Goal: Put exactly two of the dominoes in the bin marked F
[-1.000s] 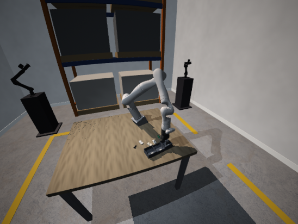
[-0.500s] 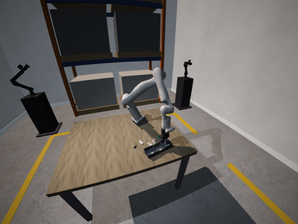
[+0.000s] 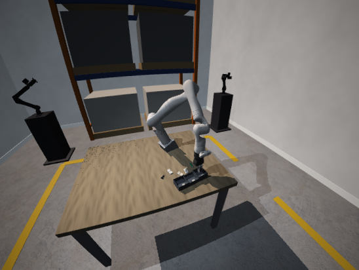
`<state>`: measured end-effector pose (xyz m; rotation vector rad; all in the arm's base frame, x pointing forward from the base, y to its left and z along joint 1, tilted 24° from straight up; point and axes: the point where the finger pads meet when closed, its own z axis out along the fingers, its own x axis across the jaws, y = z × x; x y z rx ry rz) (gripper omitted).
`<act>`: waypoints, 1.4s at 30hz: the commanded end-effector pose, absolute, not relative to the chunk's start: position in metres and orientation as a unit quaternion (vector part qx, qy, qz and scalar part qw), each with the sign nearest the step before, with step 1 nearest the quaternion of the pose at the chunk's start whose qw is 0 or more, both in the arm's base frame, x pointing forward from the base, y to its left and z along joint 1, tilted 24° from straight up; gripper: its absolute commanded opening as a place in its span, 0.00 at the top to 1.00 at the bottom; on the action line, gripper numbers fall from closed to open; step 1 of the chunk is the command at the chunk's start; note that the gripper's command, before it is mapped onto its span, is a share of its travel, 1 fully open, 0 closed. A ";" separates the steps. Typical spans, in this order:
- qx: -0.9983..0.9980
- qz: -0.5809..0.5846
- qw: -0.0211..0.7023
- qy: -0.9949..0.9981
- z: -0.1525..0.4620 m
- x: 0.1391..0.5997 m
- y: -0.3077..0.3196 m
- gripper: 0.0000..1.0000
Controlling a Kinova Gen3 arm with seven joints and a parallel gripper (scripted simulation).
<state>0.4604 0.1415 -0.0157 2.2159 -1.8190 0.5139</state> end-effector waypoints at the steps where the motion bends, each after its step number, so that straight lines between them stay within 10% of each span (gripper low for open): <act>1: 0.757 0.175 0.111 -0.619 -0.001 0.459 0.152 0.69; 40: 0.758 0.175 0.111 -0.618 0.122 0.442 0.204 0.69; 41: 0.739 0.180 0.103 -0.641 0.117 0.440 0.198 0.21; 42: 0.723 0.182 0.099 -0.659 0.112 0.436 0.192 0.21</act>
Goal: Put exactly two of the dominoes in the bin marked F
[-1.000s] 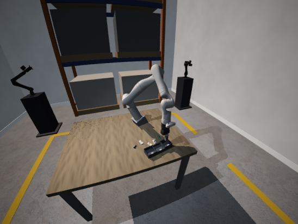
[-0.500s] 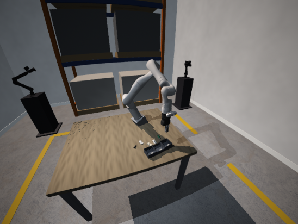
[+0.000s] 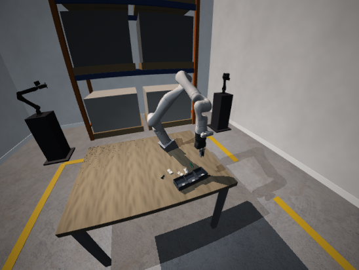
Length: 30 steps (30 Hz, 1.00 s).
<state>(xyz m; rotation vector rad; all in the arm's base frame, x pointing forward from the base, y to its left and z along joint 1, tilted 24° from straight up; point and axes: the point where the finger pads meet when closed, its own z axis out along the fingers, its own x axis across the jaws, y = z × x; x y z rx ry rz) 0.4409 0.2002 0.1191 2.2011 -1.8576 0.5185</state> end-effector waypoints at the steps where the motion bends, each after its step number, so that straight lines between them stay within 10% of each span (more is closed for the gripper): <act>1: 0.706 0.185 0.094 -0.677 0.108 0.433 0.186 0.21; 30: 0.704 0.184 0.094 -0.679 0.022 0.369 0.071 0.21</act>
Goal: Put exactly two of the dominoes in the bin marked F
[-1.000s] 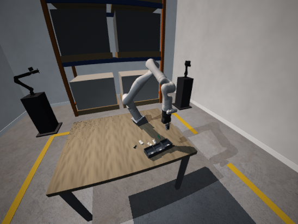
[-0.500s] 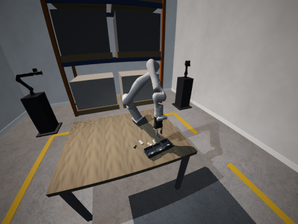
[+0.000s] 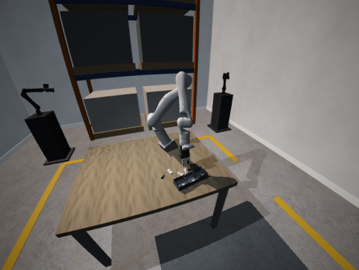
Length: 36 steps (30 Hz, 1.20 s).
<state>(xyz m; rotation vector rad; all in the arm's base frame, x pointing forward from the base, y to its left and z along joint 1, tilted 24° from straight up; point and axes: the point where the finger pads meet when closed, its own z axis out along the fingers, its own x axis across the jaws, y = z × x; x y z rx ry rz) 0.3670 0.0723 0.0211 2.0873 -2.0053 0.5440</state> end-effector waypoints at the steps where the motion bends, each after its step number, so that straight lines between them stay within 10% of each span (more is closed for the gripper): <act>1: 0.704 0.184 0.094 -0.679 0.022 0.369 0.071 0.21; 36: 0.704 0.183 0.097 -0.679 0.019 0.369 0.077 0.21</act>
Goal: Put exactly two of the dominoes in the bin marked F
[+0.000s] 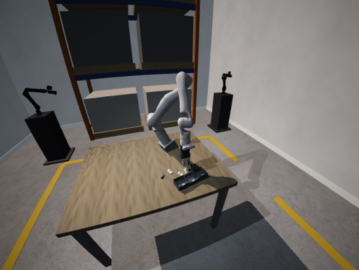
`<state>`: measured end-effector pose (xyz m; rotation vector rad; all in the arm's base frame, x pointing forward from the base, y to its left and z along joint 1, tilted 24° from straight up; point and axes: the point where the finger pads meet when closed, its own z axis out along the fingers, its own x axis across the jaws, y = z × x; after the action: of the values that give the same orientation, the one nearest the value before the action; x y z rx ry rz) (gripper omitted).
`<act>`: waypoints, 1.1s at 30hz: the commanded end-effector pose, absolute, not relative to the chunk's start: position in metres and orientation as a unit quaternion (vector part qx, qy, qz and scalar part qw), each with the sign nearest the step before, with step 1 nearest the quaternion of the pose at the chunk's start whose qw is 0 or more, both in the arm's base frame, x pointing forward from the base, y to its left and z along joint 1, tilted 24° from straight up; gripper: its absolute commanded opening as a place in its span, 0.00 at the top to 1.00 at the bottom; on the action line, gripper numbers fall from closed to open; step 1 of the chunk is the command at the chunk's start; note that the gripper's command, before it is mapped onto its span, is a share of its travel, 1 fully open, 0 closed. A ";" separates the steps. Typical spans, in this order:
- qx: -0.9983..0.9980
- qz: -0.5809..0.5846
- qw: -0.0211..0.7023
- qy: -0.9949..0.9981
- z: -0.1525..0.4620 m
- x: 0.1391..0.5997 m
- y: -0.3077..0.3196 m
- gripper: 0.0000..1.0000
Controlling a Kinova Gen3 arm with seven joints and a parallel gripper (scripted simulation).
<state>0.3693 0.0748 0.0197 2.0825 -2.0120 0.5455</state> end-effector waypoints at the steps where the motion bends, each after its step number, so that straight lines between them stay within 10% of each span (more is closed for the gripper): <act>1: 0.704 0.183 0.097 -0.679 0.019 0.369 0.077 0.21; 33: 0.704 0.184 0.096 -0.679 -0.029 0.377 0.049 0.21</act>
<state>0.3766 0.0519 -0.0286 2.0907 -2.0048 0.5422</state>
